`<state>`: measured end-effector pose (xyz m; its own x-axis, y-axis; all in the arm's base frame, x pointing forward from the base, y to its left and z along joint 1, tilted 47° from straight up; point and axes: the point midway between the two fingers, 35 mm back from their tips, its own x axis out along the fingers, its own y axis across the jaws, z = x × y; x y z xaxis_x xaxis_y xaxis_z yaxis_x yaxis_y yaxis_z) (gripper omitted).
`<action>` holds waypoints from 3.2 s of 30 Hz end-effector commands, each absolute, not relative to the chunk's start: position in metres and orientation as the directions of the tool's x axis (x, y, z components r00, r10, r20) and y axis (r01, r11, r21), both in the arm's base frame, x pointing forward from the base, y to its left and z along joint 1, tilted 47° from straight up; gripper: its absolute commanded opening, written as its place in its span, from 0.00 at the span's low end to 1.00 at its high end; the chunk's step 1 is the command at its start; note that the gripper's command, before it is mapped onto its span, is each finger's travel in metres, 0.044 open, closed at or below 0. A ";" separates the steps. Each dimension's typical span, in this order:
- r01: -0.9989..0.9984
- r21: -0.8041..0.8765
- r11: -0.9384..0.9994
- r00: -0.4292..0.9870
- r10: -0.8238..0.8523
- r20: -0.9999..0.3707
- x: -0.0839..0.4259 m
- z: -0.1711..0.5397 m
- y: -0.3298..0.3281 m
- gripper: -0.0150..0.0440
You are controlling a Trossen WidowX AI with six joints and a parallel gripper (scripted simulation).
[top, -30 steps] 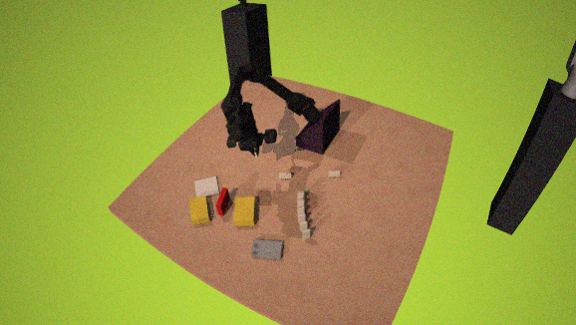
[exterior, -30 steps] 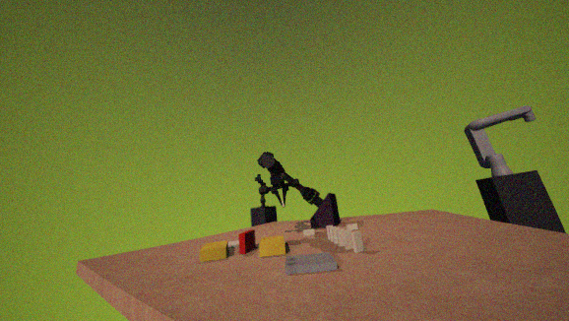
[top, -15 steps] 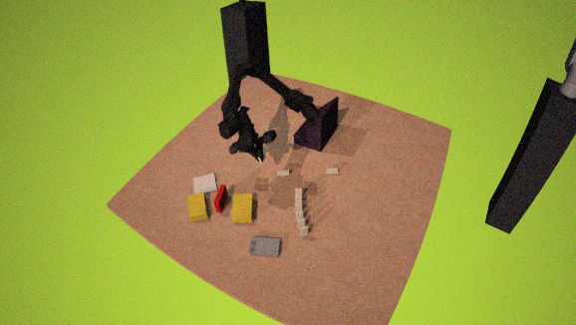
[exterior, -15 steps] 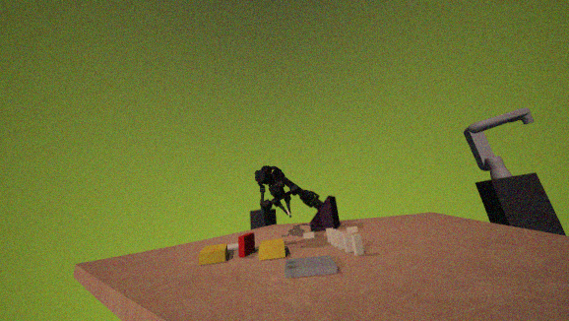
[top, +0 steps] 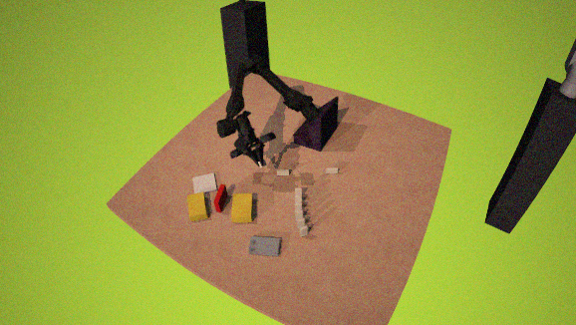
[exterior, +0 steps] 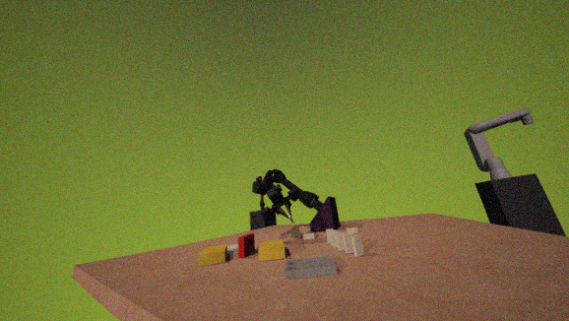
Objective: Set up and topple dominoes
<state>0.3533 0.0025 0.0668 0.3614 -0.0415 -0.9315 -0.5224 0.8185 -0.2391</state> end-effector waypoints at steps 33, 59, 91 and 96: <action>-0.582 -0.537 0.611 0.811 0.384 -0.443 0.333 0.111 -0.013 0.30; -0.532 -0.655 0.536 0.840 0.432 -0.328 0.317 0.122 -0.013 0.30; -0.537 -0.652 0.535 0.838 0.427 -0.339 0.335 0.059 -0.077 0.30; -0.535 -0.651 0.538 0.839 0.427 -0.336 0.335 0.047 -0.088 0.30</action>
<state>0.3339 -0.0829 0.0512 0.8382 0.4237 -0.3435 -0.5385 0.5426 -0.6446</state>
